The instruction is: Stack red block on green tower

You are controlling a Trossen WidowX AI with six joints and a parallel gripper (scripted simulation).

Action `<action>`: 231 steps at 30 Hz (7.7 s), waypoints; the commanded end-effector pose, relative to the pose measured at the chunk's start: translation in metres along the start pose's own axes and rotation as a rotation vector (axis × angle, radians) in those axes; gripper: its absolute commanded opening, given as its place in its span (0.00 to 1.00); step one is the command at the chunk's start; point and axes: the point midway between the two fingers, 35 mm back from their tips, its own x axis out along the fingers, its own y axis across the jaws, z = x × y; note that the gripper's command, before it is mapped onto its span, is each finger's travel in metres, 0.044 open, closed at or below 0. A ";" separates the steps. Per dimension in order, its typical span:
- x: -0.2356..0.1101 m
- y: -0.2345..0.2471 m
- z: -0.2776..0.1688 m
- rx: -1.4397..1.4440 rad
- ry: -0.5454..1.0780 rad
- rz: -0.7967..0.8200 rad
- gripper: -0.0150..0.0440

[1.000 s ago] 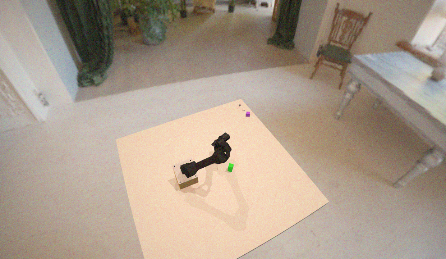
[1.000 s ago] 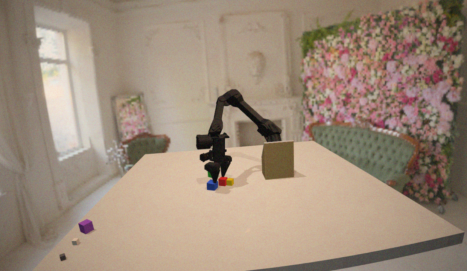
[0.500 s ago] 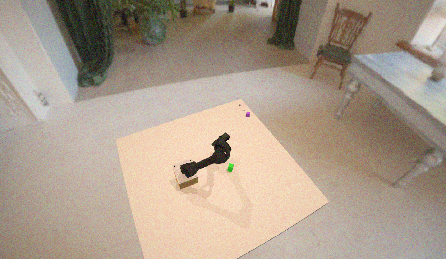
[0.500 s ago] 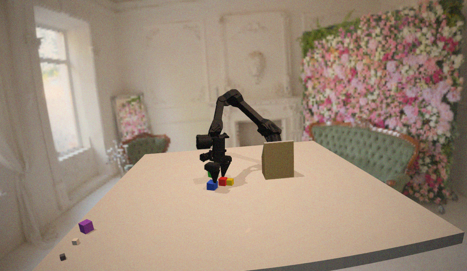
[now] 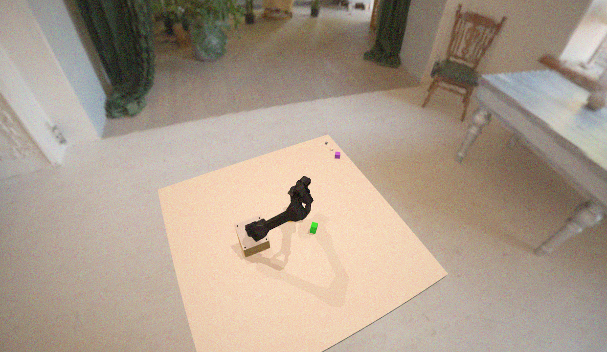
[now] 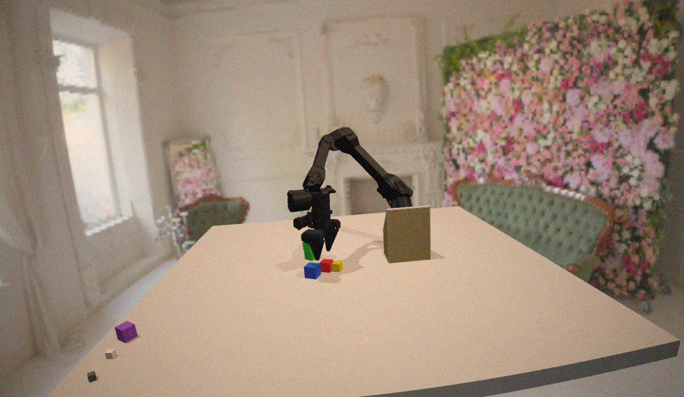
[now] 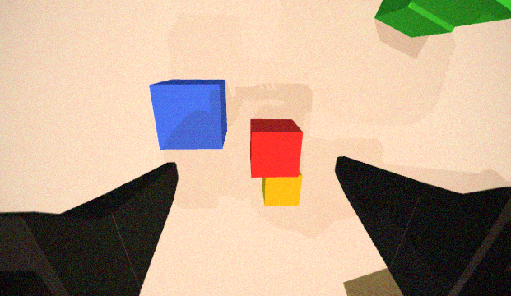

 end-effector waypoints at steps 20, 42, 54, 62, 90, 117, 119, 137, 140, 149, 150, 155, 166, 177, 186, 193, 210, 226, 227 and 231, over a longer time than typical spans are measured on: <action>-0.009 -0.011 -0.006 0.010 0.026 -0.039 1.00; 0.029 -0.013 -0.005 0.010 0.026 -0.041 1.00; 0.048 -0.015 -0.006 0.010 0.025 -0.043 1.00; 0.052 -0.015 -0.006 0.010 0.025 -0.044 1.00; 0.042 -0.014 -0.006 0.010 0.025 -0.043 0.83; 0.042 -0.014 -0.006 0.010 0.025 -0.043 0.53; 0.042 -0.014 -0.006 0.010 0.025 -0.043 0.50; -0.011 -0.011 -0.005 0.010 0.026 -0.040 0.25; -0.026 -0.010 -0.004 0.010 0.027 -0.040 0.25; -0.065 -0.008 -0.003 0.010 0.028 -0.038 0.25; -0.068 -0.008 -0.003 0.010 0.028 -0.038 0.25; -0.069 -0.008 -0.003 0.010 0.028 -0.038 0.25; -0.070 -0.034 0.037 0.008 0.029 -0.029 0.25; -0.070 -0.097 0.094 0.011 0.024 -0.042 0.25; -0.058 -0.102 0.096 0.011 0.023 -0.044 0.25; -0.043 -0.102 0.096 0.011 0.023 -0.045 0.25; -0.026 -0.103 0.096 0.012 0.022 -0.046 0.25; -0.025 -0.103 0.096 0.012 0.022 -0.046 0.25; -0.026 -0.103 0.096 0.012 0.022 -0.046 0.25; -0.026 -0.103 0.096 0.014 0.025 -0.044 0.34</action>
